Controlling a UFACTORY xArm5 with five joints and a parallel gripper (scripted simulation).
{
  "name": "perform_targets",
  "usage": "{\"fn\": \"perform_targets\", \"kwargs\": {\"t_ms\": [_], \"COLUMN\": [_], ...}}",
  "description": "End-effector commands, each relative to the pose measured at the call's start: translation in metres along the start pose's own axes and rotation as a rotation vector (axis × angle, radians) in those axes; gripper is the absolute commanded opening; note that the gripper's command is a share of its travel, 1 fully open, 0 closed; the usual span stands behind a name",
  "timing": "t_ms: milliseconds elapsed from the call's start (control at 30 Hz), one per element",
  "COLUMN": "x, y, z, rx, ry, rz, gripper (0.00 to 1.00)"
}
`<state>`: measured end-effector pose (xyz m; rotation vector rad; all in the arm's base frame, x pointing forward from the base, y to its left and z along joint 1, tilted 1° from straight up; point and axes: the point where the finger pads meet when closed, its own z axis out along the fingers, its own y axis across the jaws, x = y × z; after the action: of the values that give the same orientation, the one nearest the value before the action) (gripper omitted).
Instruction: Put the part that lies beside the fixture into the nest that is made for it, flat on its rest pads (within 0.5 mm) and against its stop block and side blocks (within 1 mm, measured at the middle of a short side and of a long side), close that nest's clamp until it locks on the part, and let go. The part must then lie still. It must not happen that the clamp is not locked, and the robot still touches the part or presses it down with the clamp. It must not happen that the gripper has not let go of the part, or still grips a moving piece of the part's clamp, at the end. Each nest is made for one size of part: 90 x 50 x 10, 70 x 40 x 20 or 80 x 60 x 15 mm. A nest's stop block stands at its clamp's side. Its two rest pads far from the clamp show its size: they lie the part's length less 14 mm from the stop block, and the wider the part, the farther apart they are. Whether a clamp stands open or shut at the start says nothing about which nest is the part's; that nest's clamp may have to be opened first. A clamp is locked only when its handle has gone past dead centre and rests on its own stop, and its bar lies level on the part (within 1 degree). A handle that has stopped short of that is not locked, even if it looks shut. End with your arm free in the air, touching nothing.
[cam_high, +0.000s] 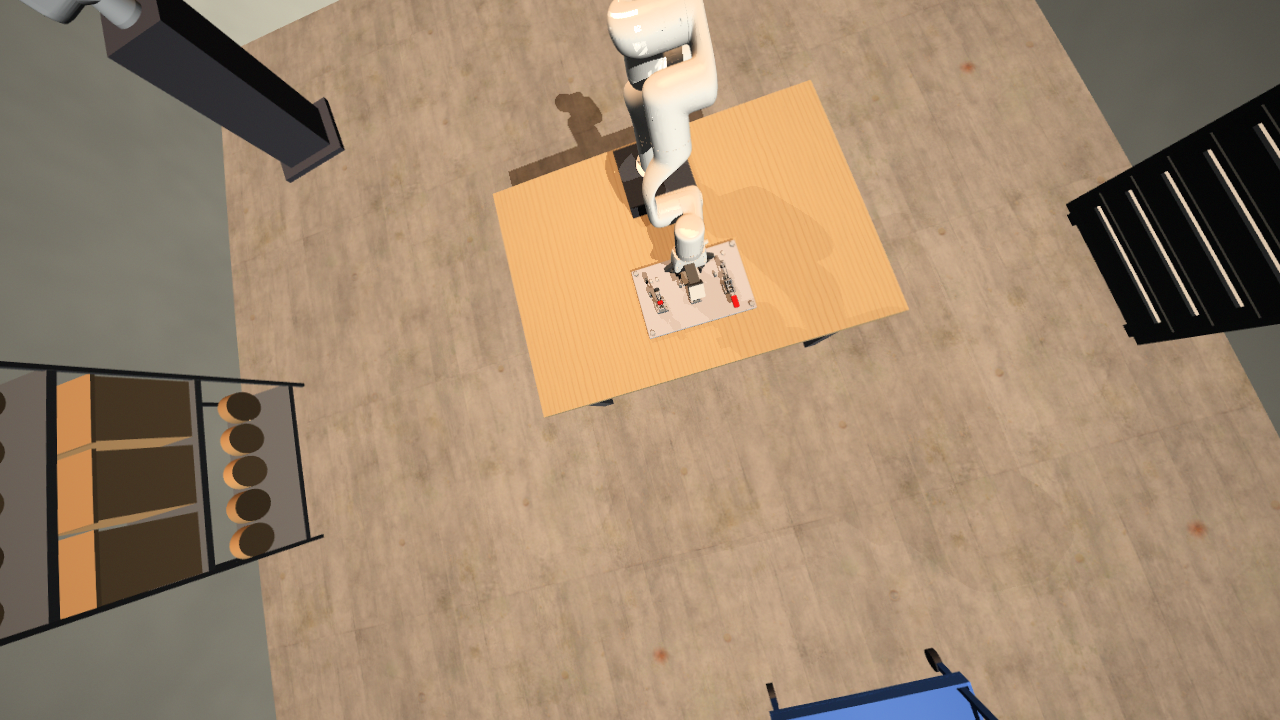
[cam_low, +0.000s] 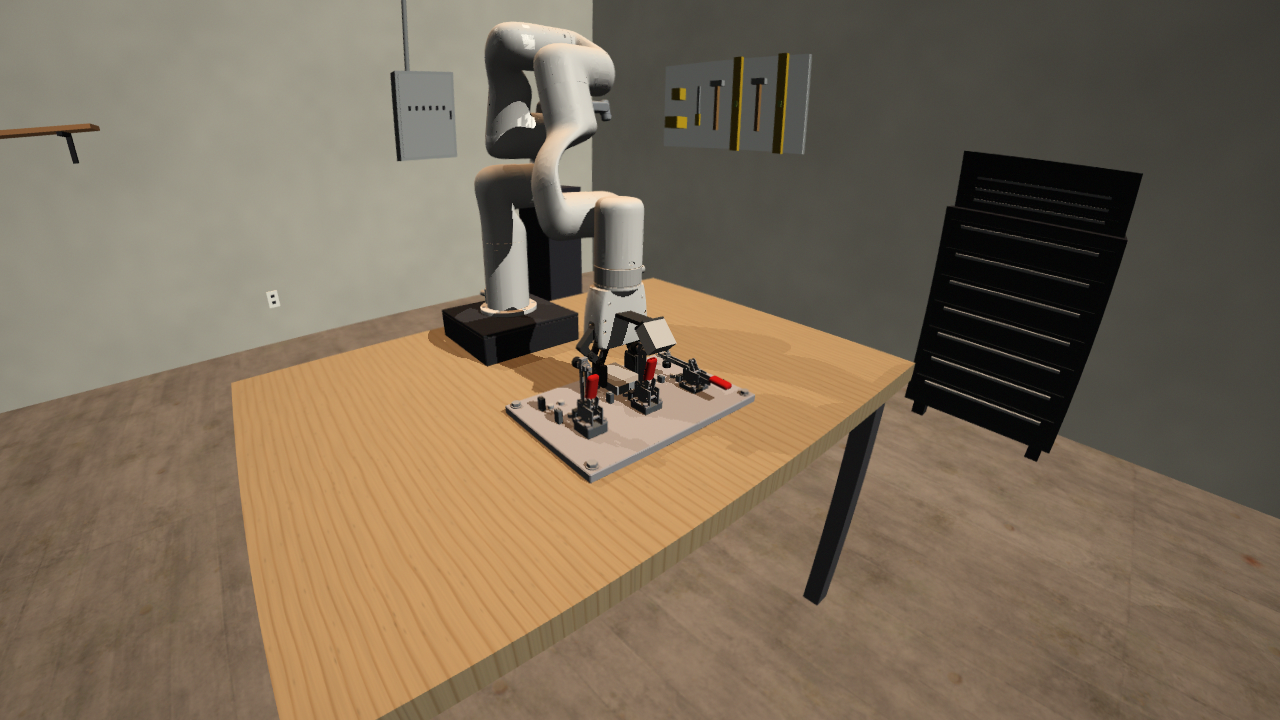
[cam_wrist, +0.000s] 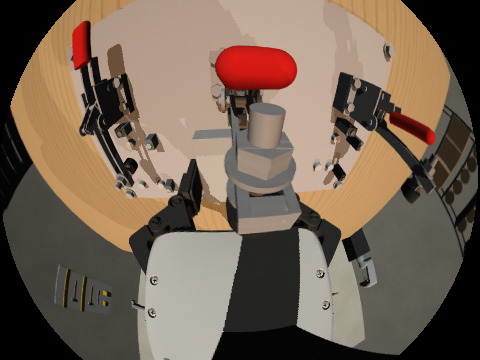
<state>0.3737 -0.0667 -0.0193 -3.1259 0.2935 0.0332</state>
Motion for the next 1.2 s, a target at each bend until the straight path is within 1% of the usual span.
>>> {"fn": "perform_targets", "kwargs": {"t_ms": [0, 1167], "x": [0.0013, 0.0029], "y": [0.0000, 0.0014], "z": [-0.0010, 0.0046], "rx": [0.000, 0.000], "ry": [0.003, 0.003], "rz": [0.000, 0.000], "gripper": [0.00, 0.00]}}
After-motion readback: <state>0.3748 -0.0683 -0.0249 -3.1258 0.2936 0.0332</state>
